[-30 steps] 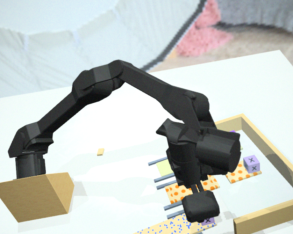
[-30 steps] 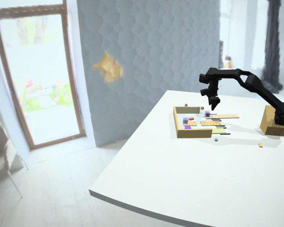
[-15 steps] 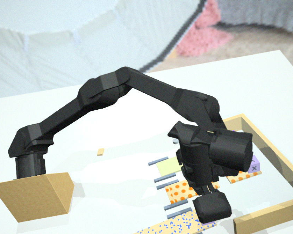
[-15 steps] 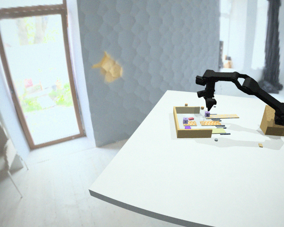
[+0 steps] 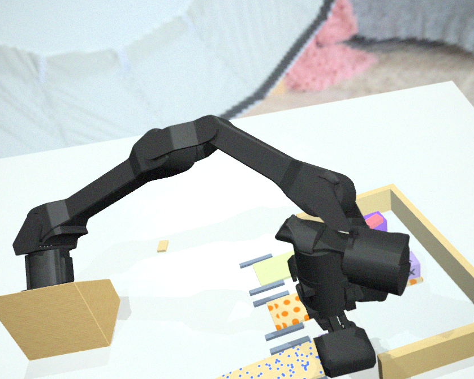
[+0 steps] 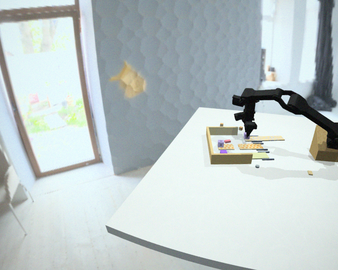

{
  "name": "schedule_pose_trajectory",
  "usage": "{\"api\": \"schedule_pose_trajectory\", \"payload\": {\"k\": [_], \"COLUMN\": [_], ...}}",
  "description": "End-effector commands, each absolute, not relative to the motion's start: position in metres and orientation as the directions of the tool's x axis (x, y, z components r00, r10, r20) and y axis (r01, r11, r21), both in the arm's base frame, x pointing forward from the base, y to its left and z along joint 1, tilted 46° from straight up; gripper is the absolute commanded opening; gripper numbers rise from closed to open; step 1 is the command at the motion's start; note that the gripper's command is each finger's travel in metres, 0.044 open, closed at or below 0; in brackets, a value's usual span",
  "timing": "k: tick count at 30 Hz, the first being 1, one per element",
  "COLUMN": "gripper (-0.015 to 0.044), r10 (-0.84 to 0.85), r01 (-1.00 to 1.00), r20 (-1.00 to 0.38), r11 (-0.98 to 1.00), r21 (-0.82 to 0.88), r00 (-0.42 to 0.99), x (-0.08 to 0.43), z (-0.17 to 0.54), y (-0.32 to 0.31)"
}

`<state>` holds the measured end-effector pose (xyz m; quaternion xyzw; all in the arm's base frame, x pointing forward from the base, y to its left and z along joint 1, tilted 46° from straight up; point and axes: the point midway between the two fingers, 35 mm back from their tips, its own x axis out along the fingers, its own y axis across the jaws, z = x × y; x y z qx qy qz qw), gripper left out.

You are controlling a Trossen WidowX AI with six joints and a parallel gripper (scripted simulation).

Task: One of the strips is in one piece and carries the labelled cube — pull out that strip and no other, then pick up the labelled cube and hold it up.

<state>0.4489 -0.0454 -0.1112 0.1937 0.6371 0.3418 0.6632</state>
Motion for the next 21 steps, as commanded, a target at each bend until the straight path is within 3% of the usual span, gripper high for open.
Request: {"api": "schedule_pose_trajectory", "payload": {"k": [1, 10, 14, 21], "gripper": [0.0250, 0.0250, 0.0145, 0.0098], "r10": [0.704, 0.704, 0.702, 0.702], "r01": [-0.202, -0.202, -0.205, -0.205], "r20": [-0.709, -0.709, -0.711, -0.711], "r11": [0.689, 0.688, 0.690, 0.690], "r21": [0.696, 0.697, 0.695, 0.695], "r00": [-0.043, -0.043, -0.048, -0.048], "x": [0.4484, 0.4472, 0.4468, 0.4468], "z": [-0.1154, -0.1236, -0.1230, -0.1230], "y": [-0.0404, -0.0313, -0.0333, -0.0333]}}
